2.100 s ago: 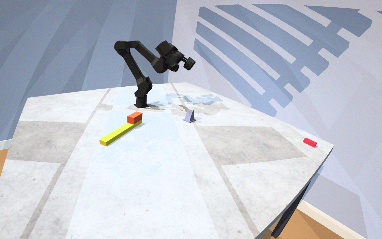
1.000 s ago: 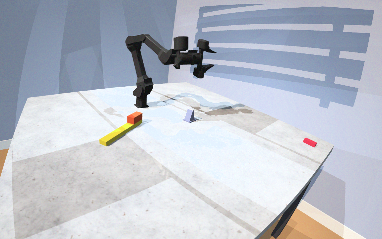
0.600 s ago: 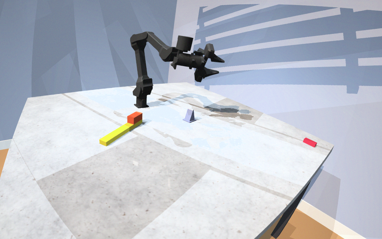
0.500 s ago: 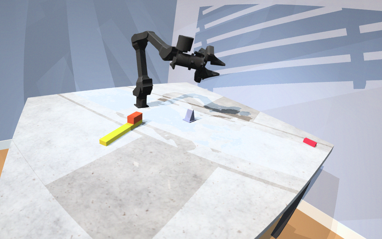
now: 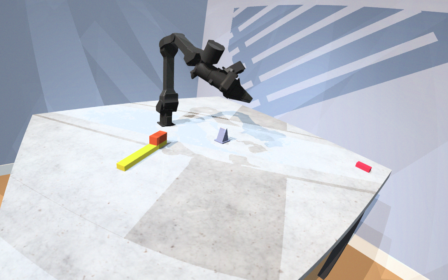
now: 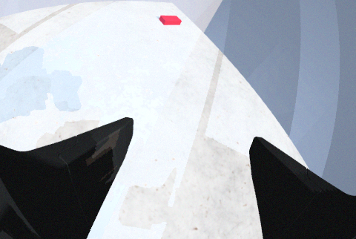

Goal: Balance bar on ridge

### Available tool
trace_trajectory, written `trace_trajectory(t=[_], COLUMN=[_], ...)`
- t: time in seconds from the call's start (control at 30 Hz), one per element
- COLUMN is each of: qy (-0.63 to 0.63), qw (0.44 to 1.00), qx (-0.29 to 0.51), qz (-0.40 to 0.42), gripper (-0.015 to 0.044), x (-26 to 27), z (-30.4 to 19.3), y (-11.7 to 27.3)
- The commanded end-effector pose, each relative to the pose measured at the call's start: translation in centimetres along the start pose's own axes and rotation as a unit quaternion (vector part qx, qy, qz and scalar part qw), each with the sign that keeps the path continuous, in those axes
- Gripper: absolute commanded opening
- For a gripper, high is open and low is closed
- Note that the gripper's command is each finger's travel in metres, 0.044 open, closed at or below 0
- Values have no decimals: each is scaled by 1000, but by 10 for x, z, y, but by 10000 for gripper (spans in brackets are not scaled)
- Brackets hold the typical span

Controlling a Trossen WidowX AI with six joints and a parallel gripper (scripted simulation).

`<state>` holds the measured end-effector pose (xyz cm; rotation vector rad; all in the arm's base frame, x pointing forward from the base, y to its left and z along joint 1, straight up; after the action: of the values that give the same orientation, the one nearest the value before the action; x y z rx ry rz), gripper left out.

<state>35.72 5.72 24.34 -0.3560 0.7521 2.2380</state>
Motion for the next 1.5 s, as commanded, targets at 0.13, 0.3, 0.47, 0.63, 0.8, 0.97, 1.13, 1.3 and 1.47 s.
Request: trace_trajectory(t=[0.13,0.3,0.47,0.63,0.8,0.97,1.13,1.3,1.47], qy=[-173,-268,-355,-439,-518,-589,-649,-696,-708], qw=[977,944,899,841,770,685,589,486,455], qx=[118,181,236,289,339,384,426,461,471], qz=[-37,-66,-96,-127,-159,-192,-225,-256,-265], gripper=[315,315,315,315,315,315,315,315,315], x=[-31,-45,-55,-61,-64,-64,-60,-54,-52], z=[-48,-76,-102,-126,-148,-167,-184,-196,-199], y=[16,32,51,72,97,124,154,185,195])
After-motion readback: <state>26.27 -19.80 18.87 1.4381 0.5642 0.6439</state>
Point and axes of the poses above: the point midway between the two fingers, 35 mm back from their tips, its own y axis back along the fingers, its own x axis across the jaws, z = x × y, the point moved 4 cm from there along y, back along the fingers, and after that the axes turned 9 degrees about y, right-handed, at the moved point
